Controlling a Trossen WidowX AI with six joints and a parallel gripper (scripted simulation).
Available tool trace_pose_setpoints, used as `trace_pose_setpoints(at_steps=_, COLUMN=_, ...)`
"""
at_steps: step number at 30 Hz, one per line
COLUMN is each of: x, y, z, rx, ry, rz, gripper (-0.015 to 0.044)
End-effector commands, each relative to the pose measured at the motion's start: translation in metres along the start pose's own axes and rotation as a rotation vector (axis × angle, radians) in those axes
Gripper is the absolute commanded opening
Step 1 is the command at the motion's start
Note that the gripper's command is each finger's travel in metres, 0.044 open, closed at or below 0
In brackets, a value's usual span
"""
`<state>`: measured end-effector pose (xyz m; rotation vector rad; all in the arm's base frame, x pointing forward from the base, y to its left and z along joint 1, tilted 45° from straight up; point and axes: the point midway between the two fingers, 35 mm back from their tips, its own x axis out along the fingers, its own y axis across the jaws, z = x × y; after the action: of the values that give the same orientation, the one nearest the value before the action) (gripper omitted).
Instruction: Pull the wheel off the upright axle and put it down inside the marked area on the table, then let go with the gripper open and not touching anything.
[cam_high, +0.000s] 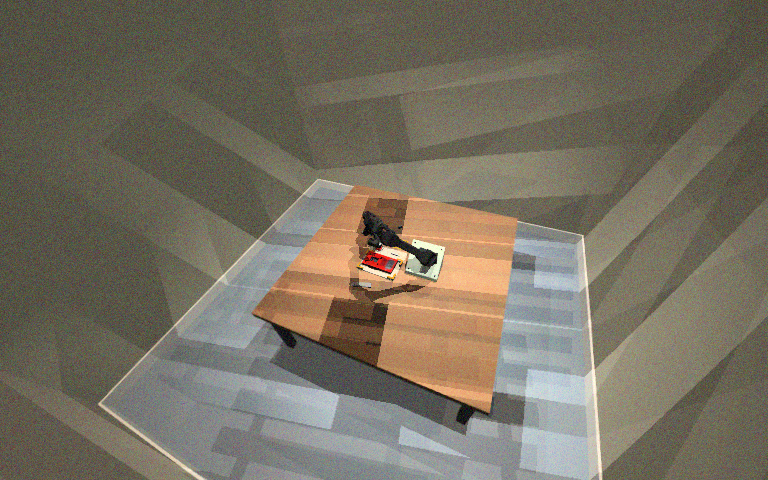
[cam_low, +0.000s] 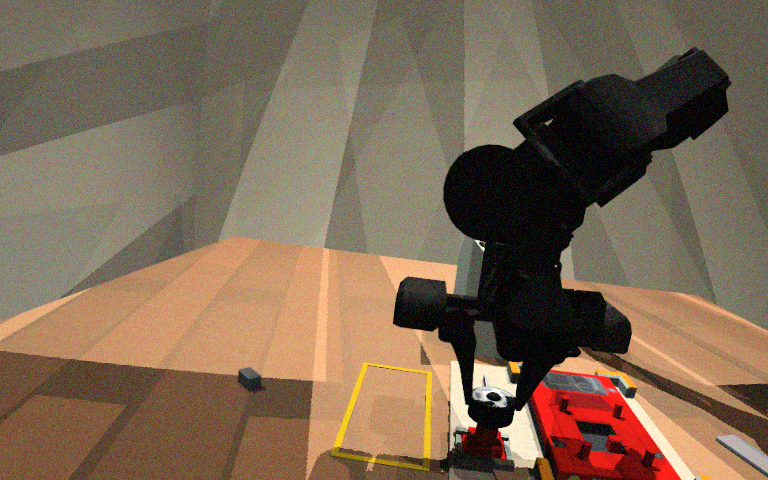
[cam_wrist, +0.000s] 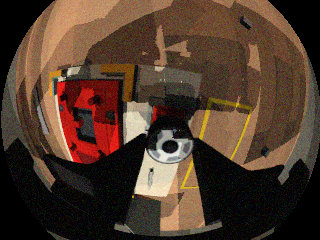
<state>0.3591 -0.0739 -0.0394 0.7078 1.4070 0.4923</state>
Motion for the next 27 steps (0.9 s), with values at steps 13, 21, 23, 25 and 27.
trace_pose_setpoints(at_steps=13, x=-0.0076, y=-0.0007, z=0.0009, rx=-0.004, ry=-0.003, rz=-0.004, gripper=0.0000)
trace_pose_setpoints(at_steps=21, x=-0.0102, y=-0.0008, z=0.0009, rx=-0.003, ry=-0.003, rz=-0.004, gripper=0.0000)
trace_pose_setpoints(at_steps=23, x=-0.0109, y=-0.0008, z=0.0009, rx=-0.003, ry=-0.003, rz=-0.004, gripper=0.0000)
trace_pose_setpoints(at_steps=25, x=-0.0115, y=-0.0008, z=0.0009, rx=-0.003, ry=-0.003, rz=-0.004, gripper=0.0000)
trace_pose_setpoints(at_steps=27, x=-0.0122, y=-0.0008, z=0.0008, rx=-0.003, ry=-0.003, rz=-0.004, gripper=0.0000)
